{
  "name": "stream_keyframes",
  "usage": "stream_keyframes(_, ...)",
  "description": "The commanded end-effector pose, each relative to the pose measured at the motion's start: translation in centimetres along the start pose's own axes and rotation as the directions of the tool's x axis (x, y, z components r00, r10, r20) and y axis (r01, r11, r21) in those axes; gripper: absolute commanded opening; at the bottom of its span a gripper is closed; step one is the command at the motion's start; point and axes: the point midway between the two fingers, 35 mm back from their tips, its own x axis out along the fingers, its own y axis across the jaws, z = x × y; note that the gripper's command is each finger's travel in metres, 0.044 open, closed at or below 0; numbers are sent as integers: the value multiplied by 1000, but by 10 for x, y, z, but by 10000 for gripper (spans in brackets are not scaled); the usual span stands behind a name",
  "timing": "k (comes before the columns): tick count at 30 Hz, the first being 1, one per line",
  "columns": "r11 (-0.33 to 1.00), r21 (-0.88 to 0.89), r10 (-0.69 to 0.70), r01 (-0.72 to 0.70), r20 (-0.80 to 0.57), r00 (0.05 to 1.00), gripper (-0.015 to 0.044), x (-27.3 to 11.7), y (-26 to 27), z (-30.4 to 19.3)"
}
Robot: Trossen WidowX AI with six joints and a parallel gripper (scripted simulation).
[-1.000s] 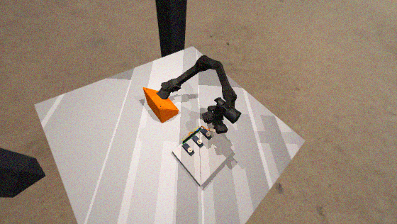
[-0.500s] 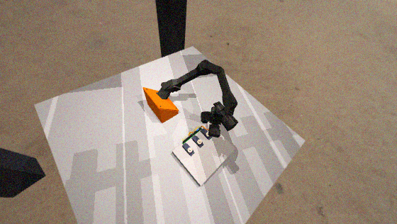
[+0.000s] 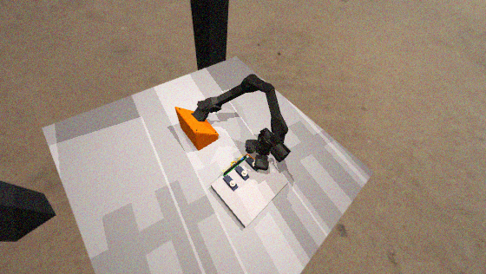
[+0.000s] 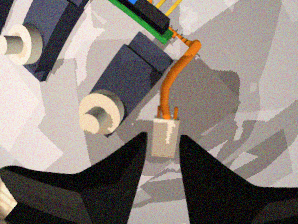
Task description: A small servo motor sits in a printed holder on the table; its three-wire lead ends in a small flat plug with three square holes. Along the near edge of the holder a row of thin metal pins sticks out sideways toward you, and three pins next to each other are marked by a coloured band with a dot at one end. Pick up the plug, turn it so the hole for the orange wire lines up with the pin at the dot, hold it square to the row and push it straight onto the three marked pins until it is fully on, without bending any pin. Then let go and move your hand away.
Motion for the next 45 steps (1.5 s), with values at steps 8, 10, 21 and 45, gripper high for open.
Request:
stream_keyframes(8, 1000, 5, -7, 7, 0, 1000, 89, 14, -1, 1)
stream_keyframes(10, 1000, 5, -7, 7, 0, 1000, 36, 14, -1, 1)
stream_keyframes(21, 1000, 5, -6, 6, 1, 1000, 0, -4, 0, 0)
stream_keyframes(45, 973, 232, 2, -5, 10, 1000, 0, -50, 1, 55)
